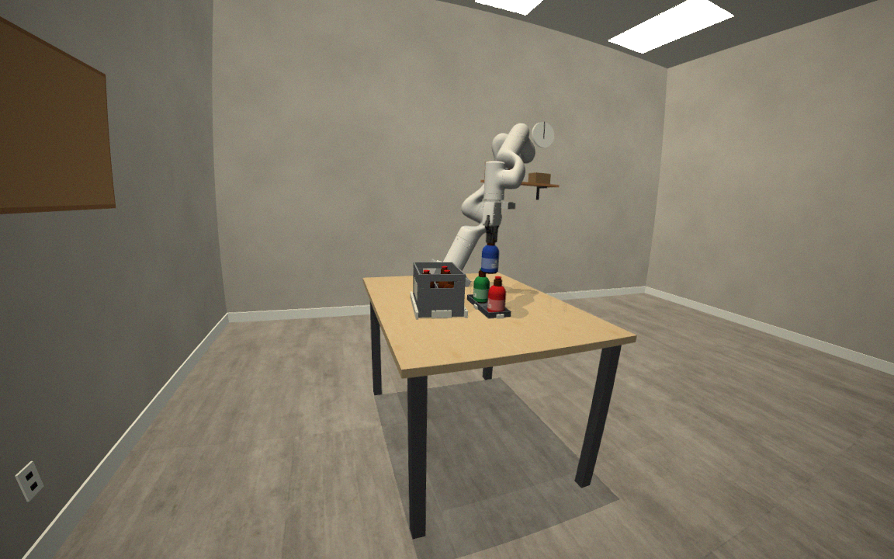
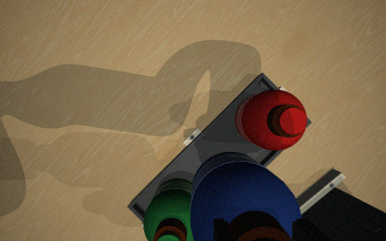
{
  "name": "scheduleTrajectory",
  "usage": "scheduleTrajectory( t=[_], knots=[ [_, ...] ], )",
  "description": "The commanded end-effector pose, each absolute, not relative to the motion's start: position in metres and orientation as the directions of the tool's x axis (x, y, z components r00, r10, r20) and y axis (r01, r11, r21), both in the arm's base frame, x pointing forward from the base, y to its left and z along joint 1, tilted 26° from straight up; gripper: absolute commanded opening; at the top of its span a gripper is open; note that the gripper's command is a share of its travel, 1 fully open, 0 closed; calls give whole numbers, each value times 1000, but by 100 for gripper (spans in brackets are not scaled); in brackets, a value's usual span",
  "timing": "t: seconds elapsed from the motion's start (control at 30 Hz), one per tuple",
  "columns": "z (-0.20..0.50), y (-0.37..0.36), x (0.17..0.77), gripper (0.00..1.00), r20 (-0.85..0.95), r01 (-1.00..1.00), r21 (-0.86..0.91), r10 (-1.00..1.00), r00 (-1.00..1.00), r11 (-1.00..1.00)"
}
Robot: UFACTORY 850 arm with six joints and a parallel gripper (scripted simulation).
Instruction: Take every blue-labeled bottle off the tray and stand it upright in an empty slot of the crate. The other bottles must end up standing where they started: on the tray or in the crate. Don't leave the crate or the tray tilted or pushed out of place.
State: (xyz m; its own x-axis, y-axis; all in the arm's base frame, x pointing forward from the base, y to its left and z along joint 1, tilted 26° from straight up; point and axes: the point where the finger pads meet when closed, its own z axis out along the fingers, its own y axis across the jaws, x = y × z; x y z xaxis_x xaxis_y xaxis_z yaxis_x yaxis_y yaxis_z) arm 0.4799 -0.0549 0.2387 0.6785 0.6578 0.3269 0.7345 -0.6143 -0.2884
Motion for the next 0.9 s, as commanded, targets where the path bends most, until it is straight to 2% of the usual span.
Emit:
scheduleTrajectory(
  t=[0.0, 0.87],
  knots=[
    [243, -57, 481, 0, 328, 735, -286, 658, 678, -615],
    [257, -64, 481, 0, 328, 735, -286, 658, 678, -615]
  ],
)
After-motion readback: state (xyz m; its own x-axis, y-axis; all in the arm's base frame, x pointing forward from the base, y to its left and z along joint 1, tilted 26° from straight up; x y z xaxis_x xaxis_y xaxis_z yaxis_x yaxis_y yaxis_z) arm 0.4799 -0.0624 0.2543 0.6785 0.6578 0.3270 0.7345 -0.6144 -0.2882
